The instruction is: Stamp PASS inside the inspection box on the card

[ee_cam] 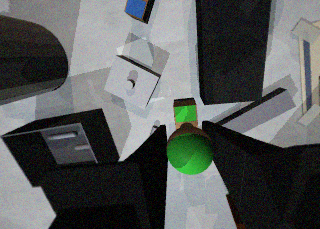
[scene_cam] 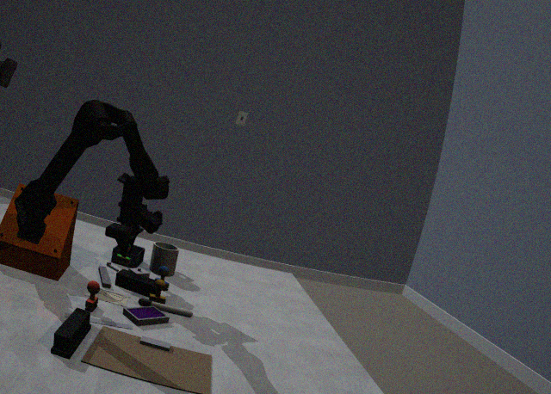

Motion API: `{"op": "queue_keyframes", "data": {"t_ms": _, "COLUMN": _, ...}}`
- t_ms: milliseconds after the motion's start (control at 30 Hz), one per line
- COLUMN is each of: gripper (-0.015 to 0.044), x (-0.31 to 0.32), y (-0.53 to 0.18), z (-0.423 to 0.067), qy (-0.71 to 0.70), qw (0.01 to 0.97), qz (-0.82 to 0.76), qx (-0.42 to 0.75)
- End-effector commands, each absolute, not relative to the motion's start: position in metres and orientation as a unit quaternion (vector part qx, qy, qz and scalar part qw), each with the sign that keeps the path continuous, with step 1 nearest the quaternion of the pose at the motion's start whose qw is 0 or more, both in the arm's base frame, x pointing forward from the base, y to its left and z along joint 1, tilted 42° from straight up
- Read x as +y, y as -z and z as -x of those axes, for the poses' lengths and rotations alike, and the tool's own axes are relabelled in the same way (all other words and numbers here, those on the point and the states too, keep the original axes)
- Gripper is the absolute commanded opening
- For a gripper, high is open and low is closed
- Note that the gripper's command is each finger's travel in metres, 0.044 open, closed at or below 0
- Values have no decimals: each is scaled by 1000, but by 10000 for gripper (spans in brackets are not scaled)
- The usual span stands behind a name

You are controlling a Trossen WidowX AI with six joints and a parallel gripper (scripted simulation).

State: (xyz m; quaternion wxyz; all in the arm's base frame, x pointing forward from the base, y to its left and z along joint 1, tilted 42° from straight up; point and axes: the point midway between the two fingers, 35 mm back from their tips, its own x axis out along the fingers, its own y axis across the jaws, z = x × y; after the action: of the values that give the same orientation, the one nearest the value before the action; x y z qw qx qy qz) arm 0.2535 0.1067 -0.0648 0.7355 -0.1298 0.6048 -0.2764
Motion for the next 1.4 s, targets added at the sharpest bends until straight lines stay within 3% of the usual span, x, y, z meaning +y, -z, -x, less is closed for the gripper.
{"op": "queue_keyframes", "data": {"t_ms": 0, "gripper": 0, "x": 101, "y": 71, "z": -253, "qy": 277, "qw": 734, "qz": 134, "qx": 605}}
{"op": "queue_keyframes", "data": {"t_ms": 700, "gripper": 0, "x": 80, "y": 93, "z": -253, "qy": 278, "qw": 734, "qz": 135, "qx": 604}}
{"op": "queue_keyframes", "data": {"t_ms": 1033, "gripper": 263, "x": 82, "y": 91, "z": -254, "qy": 278, "qw": 735, "qz": 131, "qx": 605}}
{"op": "queue_keyframes", "data": {"t_ms": 1167, "gripper": 268, "x": 90, "y": 84, "z": -255, "qy": 277, "qw": 735, "qz": 131, "qx": 605}}
{"op": "queue_keyframes", "data": {"t_ms": 1367, "gripper": 268, "x": 151, "y": 14, "z": -249, "qy": 276, "qw": 734, "qz": 133, "qx": 606}}
